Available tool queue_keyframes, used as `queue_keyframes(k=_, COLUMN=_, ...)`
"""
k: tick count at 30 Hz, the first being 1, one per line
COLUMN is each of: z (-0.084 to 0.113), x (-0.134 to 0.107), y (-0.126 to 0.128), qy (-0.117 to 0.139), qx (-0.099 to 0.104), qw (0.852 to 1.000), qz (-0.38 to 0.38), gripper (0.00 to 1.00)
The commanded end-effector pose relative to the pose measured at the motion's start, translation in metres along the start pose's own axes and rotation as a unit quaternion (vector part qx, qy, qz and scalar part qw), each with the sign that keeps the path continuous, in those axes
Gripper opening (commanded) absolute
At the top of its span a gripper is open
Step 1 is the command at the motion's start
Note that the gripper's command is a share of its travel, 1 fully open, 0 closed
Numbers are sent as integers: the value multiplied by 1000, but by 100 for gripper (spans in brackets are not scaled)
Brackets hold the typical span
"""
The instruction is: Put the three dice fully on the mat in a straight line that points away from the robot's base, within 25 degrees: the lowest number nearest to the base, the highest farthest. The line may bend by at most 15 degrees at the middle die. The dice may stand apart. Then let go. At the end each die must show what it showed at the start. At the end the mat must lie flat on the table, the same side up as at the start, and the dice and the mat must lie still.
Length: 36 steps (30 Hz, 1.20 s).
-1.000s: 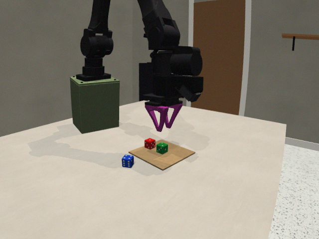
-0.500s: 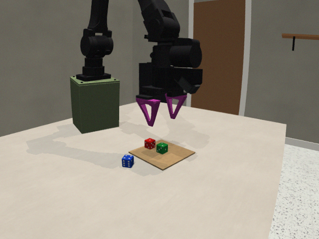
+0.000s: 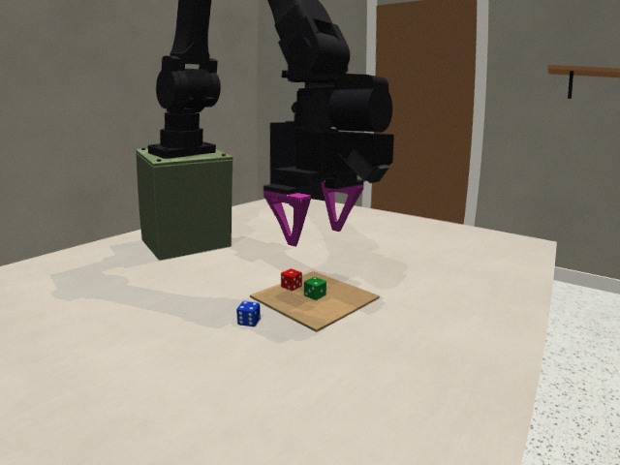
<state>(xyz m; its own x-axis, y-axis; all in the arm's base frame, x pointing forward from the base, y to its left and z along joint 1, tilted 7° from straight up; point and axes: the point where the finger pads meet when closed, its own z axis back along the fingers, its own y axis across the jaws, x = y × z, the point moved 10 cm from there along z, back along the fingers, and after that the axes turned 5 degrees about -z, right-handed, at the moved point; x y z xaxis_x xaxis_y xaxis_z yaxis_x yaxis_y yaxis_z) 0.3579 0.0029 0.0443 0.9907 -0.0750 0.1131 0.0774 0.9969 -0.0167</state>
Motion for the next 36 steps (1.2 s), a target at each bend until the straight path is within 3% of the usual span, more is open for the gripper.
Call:
queue_keyframes(k=1, z=6, x=13, y=3, qy=-14, qx=3, qw=1000, qz=-5, gripper=100)
queue_keyframes(k=4, z=4, x=14, y=-4, qy=-14, qx=3, qw=1000, qz=-21, gripper=100)
queue_keyframes(k=8, z=0, x=16, y=-27, qy=-16, qx=4, qw=993, qz=-121, gripper=100)
queue_keyframes(k=11, z=-2, x=15, y=-41, qy=-15, qx=4, qw=984, qz=-176, gripper=100)
queue_keyframes(k=17, z=-5, x=13, y=-70, qy=-14, qx=4, qw=954, qz=-299, gripper=100)
queue_keyframes(k=20, z=-5, x=13, y=-70, qy=-14, qx=4, qw=954, qz=-300, gripper=100)
queue_keyframes(k=21, z=-6, x=11, y=-84, qy=-13, qx=4, qw=934, qz=-357, gripper=100)
queue_keyframes(k=22, z=-6, x=11, y=-85, qy=-13, qx=4, qw=933, qz=-359, gripper=100)
queue_keyframes(k=27, z=-8, x=6, y=-107, qy=-14, qx=5, qw=894, qz=-448, gripper=100)
queue_keyframes(k=28, z=-8, x=6, y=-109, qy=-14, qx=5, qw=892, qz=-453, gripper=100)
queue_keyframes(k=29, z=-9, x=4, y=-116, qy=-11, qx=4, qw=876, qz=-481, gripper=100)
queue_keyframes(k=33, z=-8, x=3, y=-123, qy=-14, qx=5, qw=861, qz=-508, gripper=100)
queue_keyframes(k=34, z=-7, x=3, y=-120, qy=-14, qx=5, qw=863, qz=-505, gripper=39)
queue_keyframes(k=36, z=-7, x=5, y=-115, qy=-13, qx=6, qw=867, qz=-499, gripper=39)
